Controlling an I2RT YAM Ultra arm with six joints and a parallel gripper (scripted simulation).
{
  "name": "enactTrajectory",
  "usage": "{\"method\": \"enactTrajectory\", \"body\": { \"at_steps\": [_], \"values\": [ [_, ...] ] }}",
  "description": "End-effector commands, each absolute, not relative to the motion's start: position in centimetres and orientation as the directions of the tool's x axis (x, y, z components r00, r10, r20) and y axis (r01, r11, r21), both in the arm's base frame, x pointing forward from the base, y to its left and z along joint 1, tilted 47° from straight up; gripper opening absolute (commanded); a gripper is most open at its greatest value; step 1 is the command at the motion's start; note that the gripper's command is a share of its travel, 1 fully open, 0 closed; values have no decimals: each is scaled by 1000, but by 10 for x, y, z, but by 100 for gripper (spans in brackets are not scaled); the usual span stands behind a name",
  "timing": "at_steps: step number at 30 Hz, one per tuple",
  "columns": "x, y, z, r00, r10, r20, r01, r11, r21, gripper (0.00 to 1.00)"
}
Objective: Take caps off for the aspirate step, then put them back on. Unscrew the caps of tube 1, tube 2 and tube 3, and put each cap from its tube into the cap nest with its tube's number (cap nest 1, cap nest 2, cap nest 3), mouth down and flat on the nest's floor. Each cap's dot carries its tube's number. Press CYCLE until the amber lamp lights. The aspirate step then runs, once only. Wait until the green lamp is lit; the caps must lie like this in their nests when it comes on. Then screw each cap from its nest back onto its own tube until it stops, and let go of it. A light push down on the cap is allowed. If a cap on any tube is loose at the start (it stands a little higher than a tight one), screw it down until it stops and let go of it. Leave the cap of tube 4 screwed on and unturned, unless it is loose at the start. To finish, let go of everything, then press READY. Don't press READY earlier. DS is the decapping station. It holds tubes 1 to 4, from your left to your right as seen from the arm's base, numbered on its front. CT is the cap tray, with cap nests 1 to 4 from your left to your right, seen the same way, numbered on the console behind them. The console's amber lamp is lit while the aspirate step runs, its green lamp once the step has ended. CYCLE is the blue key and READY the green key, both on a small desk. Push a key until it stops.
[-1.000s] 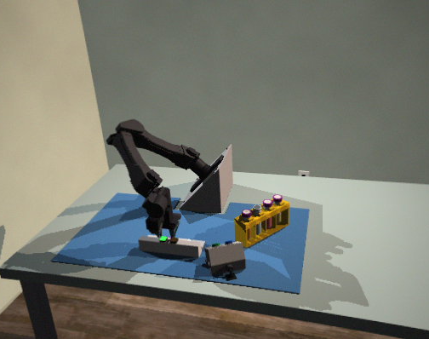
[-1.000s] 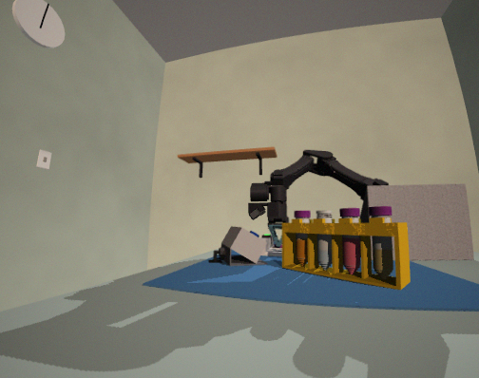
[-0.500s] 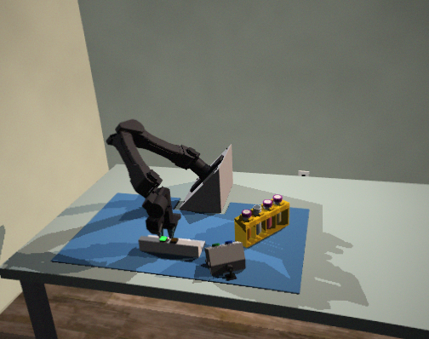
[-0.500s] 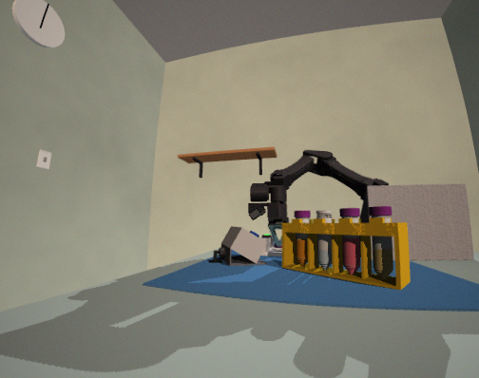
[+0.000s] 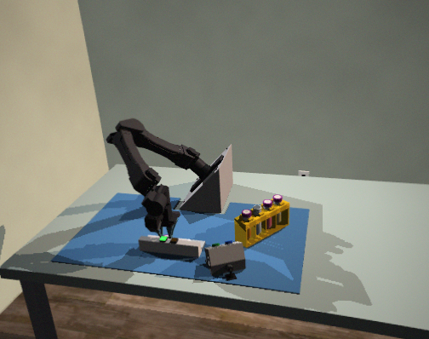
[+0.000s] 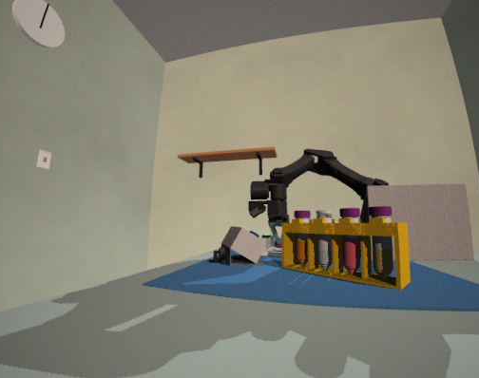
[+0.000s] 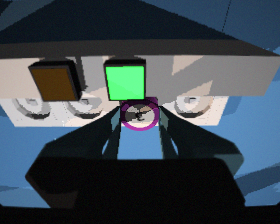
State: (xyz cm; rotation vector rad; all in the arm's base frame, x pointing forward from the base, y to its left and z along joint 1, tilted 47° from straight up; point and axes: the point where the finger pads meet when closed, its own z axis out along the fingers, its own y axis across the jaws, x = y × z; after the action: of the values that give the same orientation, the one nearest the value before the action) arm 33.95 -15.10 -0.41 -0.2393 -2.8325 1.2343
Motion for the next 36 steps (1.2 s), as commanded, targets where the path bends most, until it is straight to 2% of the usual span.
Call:
{"method": "enactTrajectory", "body": {
  "at_steps": [1, 26, 35, 36],
  "values": [
    [345, -135, 10, -990, 138, -35, 119, 672, -731, 0],
    [354, -52, 88, -990, 138, -34, 119, 673, -730, 0],
    [354, -52, 88, -990, 138, -34, 119, 673, -730, 0],
    [353, -46, 82, -996, 81, 27, 36, 683, -730, 0]
  ]
}}
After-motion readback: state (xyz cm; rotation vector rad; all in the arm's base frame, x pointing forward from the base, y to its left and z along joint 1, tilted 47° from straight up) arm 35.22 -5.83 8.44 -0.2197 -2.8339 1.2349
